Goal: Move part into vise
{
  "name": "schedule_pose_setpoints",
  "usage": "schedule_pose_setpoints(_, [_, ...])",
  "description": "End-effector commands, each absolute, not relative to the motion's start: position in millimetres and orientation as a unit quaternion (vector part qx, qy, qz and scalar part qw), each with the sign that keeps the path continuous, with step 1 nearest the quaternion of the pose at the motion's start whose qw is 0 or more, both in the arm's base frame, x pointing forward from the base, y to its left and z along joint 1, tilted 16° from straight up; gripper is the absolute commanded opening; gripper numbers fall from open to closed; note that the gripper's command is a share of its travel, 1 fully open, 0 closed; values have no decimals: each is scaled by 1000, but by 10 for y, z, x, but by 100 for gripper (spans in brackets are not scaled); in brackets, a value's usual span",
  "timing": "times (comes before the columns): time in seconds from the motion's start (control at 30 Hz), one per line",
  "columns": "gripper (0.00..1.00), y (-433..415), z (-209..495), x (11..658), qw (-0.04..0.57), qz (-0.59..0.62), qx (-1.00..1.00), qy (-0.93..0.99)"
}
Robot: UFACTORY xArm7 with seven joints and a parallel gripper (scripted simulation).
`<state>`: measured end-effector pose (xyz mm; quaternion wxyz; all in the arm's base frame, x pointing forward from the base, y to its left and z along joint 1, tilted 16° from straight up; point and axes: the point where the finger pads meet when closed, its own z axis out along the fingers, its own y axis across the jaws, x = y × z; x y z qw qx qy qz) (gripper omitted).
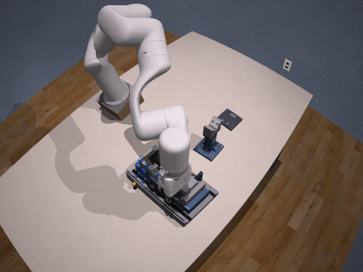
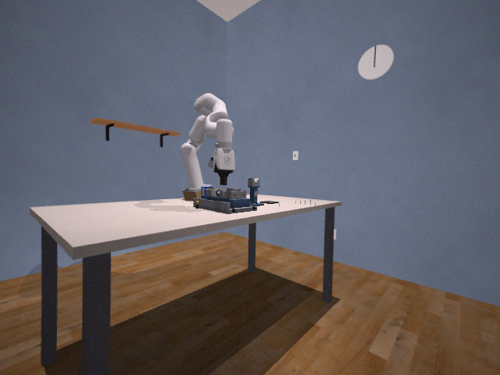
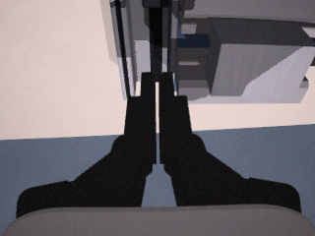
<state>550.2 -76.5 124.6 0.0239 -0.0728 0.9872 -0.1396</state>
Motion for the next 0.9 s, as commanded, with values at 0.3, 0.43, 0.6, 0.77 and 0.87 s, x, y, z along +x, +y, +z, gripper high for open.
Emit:
schedule_pose_setpoints(0.3, [0,-687,1524,5489,25,-140,-73,987])
schedule_pose_setpoints(0.43, [0,-672,1576,5485,25,-140,-73,987])
schedule_pose_setpoints(0.6, [0,-666,1598,5484,25,-140,-73,987])
schedule_pose_setpoints(0.77, [0,-663,1609,5483,25,-140,-73,987])
schedule_pose_setpoints(0.87, [0,-663,1609,5483,25,-140,-73,987])
